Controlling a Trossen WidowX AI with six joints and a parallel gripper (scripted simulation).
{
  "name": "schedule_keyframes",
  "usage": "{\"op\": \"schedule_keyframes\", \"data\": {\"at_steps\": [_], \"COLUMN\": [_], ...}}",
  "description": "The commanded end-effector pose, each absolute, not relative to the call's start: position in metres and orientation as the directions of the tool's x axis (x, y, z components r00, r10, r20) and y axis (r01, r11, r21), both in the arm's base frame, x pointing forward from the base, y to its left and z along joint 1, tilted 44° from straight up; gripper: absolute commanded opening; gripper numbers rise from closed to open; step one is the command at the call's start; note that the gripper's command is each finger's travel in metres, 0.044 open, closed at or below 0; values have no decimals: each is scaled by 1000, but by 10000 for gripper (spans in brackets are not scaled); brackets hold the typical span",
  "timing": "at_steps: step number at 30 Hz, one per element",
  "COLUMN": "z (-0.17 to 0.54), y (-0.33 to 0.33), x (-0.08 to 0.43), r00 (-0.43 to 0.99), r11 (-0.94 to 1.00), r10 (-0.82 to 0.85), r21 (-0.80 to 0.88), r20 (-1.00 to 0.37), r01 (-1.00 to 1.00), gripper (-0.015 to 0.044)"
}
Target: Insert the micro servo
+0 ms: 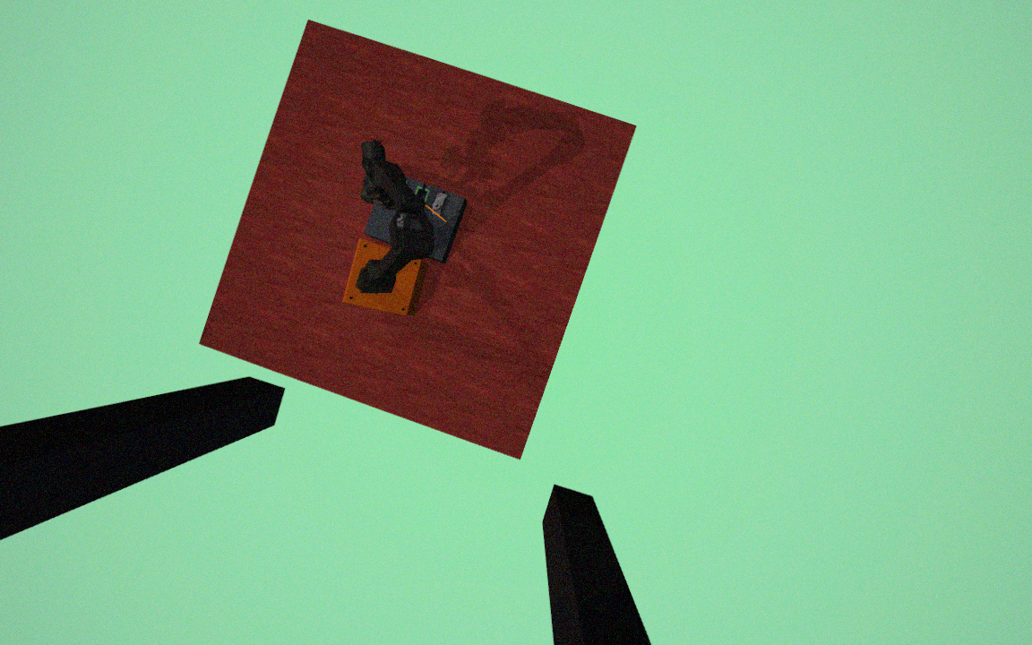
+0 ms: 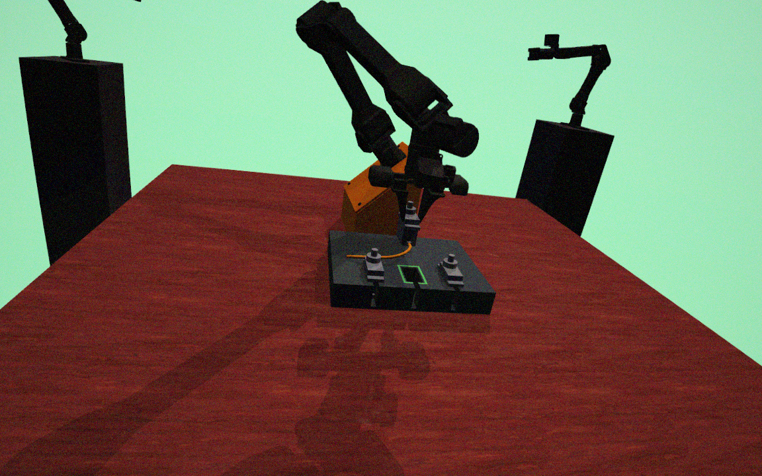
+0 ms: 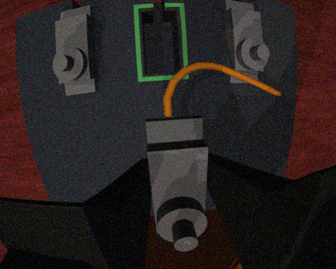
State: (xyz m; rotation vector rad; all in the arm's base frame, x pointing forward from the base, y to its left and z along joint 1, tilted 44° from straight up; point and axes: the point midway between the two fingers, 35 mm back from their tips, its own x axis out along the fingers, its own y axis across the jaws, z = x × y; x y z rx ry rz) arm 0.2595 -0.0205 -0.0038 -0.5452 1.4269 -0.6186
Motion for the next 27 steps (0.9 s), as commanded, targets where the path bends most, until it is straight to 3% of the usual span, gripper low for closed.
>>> {"op": "schedule_keyframes", "data": {"at_steps": [1, 20, 27], "z": [-2, 5, 2], "y": [-21, -22, -25], "x": [277, 350, 352], "r00": [44, 47, 47], "r11": [730, 729, 729], "r10": [-684, -684, -684], "r21": [-681, -681, -681], "r20": [-728, -728, -728], "r01": [63, 66, 66], "gripper": [0, 0, 0]}}
